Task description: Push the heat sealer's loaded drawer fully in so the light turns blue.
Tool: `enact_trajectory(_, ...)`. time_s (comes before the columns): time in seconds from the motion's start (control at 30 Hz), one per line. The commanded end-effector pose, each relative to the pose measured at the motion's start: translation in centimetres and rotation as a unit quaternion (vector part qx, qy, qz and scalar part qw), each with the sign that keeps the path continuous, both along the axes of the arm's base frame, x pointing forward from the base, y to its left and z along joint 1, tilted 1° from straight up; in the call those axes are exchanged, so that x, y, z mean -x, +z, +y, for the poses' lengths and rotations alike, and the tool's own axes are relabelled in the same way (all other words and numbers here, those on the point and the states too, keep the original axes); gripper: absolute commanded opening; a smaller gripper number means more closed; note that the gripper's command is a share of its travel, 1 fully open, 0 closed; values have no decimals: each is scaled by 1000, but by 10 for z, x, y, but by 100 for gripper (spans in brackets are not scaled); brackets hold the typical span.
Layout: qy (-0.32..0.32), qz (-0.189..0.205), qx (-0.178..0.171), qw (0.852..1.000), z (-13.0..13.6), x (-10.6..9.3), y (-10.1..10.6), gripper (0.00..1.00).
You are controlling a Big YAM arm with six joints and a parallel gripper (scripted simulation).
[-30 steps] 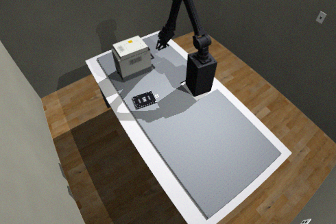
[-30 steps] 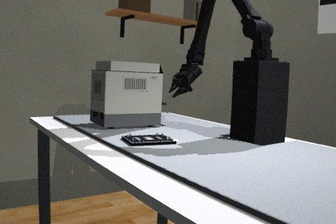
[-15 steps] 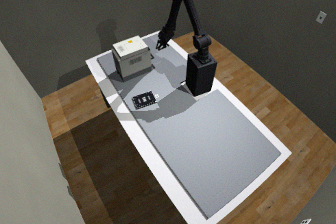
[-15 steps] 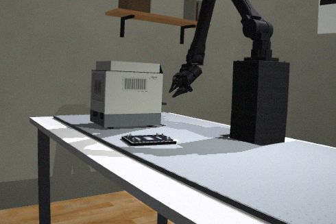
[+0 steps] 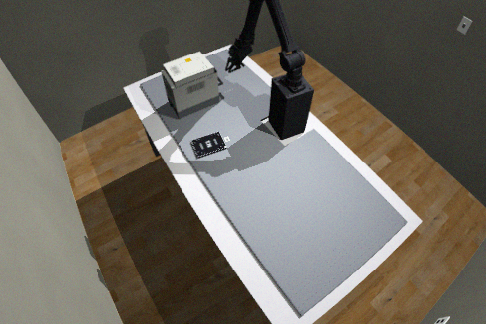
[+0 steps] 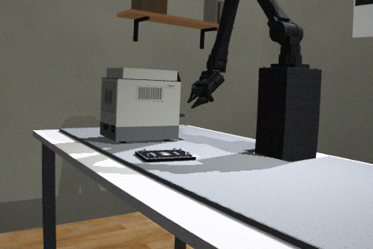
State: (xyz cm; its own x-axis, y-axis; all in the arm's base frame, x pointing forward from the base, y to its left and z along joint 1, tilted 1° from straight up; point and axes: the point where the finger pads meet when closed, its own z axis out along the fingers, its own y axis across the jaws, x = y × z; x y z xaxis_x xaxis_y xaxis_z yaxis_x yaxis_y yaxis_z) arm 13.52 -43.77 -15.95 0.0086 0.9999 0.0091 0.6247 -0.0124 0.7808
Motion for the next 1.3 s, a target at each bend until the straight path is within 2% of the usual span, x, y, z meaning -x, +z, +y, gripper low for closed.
enact_trajectory(0.0,1,-2,23,1000,-12,1,18,30)
enact_trajectory(0.13,1,-2,23,1000,-12,1,18,30)
enact_trajectory(0.33,-2,-1,26,1000,-17,24,35,30)
enact_trajectory(0.53,-2,0,33,999,-24,34,43,30)
enact_trajectory(0.9,-2,3,34,999,-23,70,71,30)
enact_trajectory(1.0,-2,3,34,999,-23,71,72,30)
enact_trajectory(1.03,6,2,30,1000,-18,63,71,30)
enact_trajectory(1.13,10,1,24,1000,-11,59,69,30)
enact_trajectory(1.2,10,1,27,1000,-12,59,68,30)
enact_trajectory(1.27,0,0,16,1000,-11,64,60,30)
